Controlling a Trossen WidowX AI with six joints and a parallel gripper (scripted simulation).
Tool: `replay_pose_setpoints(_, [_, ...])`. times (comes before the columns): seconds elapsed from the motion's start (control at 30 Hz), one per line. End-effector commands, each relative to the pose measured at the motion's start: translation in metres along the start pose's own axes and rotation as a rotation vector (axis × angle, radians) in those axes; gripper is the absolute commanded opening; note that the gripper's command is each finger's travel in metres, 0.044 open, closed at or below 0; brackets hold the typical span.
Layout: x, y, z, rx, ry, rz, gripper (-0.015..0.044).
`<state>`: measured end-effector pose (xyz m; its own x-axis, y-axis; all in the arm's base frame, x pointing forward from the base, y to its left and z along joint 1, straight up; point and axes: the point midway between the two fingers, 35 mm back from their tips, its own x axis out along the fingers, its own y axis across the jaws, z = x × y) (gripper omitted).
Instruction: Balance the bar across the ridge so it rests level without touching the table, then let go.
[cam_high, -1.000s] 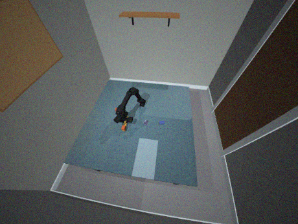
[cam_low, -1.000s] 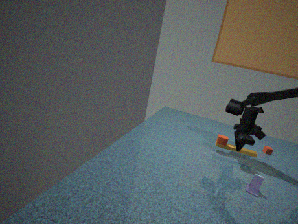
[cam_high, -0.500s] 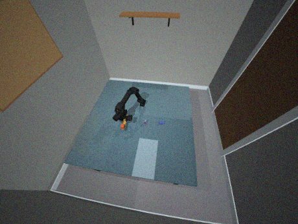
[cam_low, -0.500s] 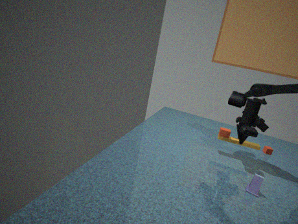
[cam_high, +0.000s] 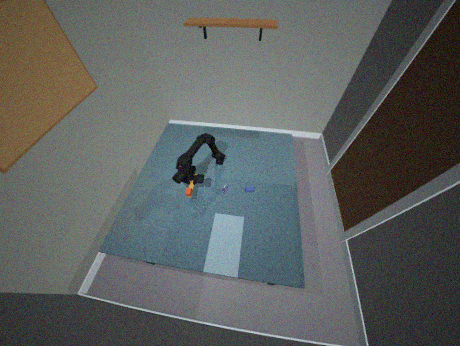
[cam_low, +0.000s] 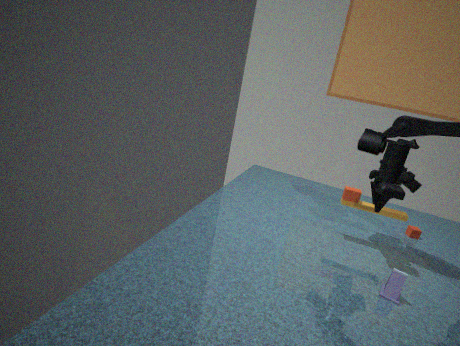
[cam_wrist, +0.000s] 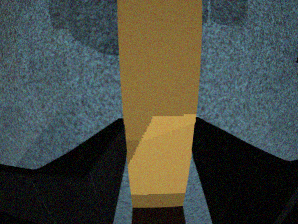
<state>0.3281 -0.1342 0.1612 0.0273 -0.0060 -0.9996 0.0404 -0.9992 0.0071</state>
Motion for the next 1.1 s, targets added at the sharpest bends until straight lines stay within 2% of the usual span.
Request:
replay_pose_setpoints(0.0, [-0.006,-0.005,0.000,-0.024,0.007,0.008,0.0000])
replay_pose_setpoints(1.07, [-0.009,-0.130,0.014,-0.674,0.007,-0.003,0.0000])
